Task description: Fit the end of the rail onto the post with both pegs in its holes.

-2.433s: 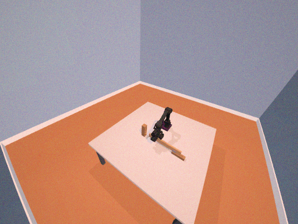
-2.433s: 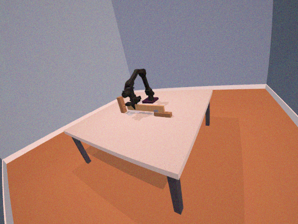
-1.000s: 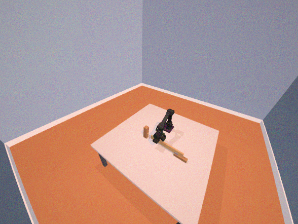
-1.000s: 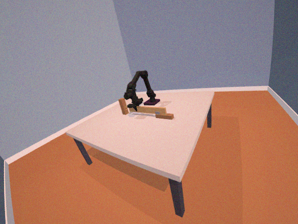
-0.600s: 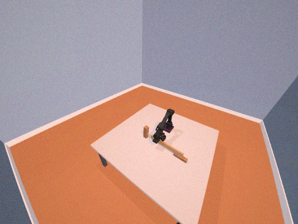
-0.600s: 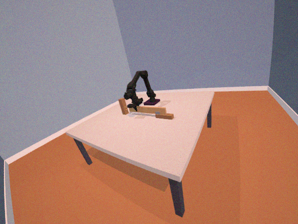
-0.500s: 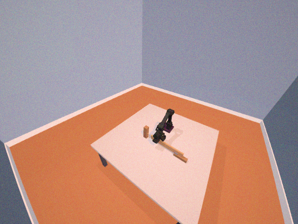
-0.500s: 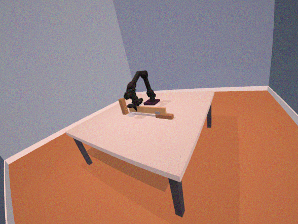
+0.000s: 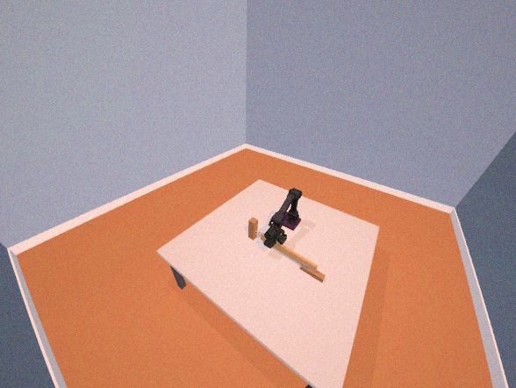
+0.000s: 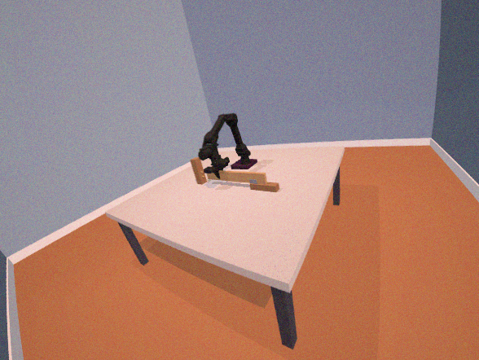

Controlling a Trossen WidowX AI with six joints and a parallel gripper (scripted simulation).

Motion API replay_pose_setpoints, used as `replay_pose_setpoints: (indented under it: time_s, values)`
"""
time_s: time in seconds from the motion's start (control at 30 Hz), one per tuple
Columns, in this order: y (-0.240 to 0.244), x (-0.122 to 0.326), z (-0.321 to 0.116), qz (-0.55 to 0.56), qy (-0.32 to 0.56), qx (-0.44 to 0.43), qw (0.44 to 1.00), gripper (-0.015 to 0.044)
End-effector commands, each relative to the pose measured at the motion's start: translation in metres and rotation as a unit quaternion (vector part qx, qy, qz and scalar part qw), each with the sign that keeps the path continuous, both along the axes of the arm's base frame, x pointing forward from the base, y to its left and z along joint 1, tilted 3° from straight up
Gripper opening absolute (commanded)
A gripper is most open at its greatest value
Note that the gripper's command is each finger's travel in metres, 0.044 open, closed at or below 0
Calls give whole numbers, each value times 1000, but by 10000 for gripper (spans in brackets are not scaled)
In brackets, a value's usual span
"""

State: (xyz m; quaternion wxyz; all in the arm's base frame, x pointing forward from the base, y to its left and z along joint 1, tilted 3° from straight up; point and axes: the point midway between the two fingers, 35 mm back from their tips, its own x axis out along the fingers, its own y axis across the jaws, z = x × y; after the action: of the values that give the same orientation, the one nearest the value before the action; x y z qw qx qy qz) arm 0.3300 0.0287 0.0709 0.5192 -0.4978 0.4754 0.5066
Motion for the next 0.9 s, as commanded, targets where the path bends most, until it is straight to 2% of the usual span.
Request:
replay_pose_setpoints:
  time_s: [0.0,0.87]
  values:
    - [-2,1,2,0,-3,2,1000,0]
    - [-10,1,2,0,-3,1,1000,0]
